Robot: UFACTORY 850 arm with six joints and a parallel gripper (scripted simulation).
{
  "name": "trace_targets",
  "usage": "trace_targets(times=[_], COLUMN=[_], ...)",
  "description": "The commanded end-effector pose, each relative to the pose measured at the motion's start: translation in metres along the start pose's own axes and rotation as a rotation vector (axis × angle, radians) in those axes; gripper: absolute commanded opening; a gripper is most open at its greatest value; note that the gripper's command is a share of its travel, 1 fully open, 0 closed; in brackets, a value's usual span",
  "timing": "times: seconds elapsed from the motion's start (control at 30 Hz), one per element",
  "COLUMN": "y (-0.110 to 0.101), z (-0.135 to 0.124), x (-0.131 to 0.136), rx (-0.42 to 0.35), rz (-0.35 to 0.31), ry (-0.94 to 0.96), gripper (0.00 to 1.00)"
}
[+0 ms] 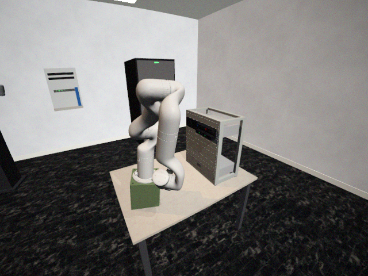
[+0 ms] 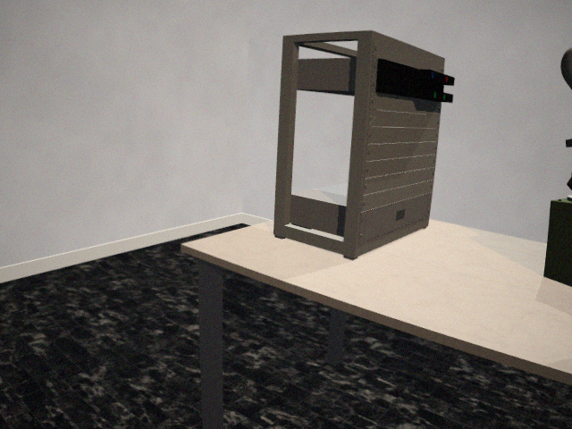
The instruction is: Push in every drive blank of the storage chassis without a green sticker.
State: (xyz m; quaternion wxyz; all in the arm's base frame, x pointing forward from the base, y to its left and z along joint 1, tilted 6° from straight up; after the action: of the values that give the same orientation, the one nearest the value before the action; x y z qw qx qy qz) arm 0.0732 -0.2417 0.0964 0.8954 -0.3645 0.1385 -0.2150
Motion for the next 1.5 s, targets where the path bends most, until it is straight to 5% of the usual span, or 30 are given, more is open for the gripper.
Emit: trace_targets(times=[0.0, 1.47], y=[0.009, 0.053], z=[0.001, 0.024], x=[0.005, 0.069], rx=[-0.083, -0.696], rz=[0.041, 0.467], ry=[-0.088, -1.032], gripper=[1.0, 1.0])
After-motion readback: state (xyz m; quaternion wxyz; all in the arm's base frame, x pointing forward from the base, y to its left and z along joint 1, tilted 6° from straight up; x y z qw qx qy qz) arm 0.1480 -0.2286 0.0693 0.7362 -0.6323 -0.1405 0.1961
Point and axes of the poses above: the point where the finger pads meet when closed, its own y axis out along the fingers, its own x axis across the jaws, z = x × y, the point moved 9 cm from there along -y, back along the fingers, and after that the axes turned 7 degrees about -y, right-handed, at the moved point
